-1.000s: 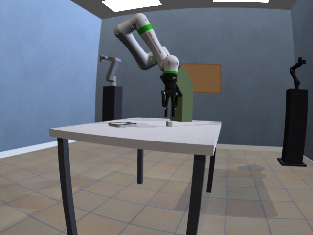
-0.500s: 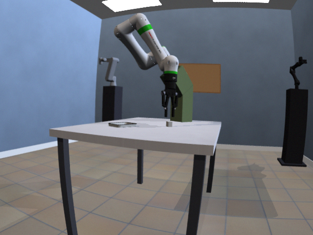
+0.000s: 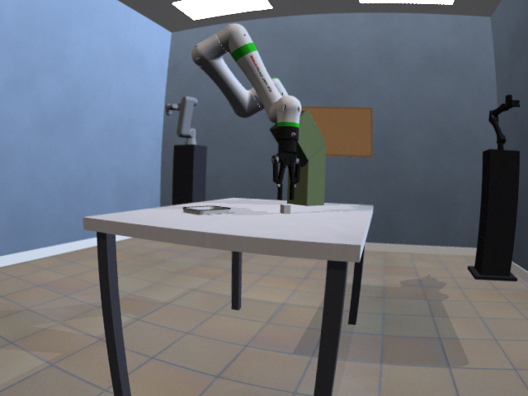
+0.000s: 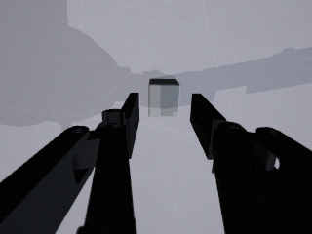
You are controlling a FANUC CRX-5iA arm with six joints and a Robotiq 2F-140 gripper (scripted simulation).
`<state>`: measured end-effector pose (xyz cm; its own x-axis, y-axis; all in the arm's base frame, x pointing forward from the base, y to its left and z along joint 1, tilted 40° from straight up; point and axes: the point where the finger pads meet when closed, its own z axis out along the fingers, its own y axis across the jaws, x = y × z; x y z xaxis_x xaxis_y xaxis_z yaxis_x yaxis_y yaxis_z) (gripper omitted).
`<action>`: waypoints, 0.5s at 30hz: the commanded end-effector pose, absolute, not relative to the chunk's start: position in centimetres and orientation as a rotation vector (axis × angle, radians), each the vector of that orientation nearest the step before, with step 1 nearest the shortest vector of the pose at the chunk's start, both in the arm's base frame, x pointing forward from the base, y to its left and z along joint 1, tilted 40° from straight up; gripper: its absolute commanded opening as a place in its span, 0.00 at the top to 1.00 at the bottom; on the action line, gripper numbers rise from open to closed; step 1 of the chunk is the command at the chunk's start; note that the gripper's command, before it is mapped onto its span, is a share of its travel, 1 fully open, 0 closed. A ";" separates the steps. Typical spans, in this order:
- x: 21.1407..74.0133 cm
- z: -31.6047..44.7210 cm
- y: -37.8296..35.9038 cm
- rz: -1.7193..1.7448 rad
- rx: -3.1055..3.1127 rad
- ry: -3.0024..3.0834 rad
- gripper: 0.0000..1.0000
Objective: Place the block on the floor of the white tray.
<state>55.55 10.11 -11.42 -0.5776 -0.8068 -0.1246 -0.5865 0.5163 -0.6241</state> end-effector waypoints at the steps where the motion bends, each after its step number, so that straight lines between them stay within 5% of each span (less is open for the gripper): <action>1: 55.8 -11.7 10.0 -0.750 -1.148 2.359 0.61; 15: 56.3 -12.5 9.7 -0.750 -1.148 2.359 0.61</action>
<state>56.32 9.69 -12.51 -0.5776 -0.8067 -0.1247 -0.5864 0.5164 -0.6241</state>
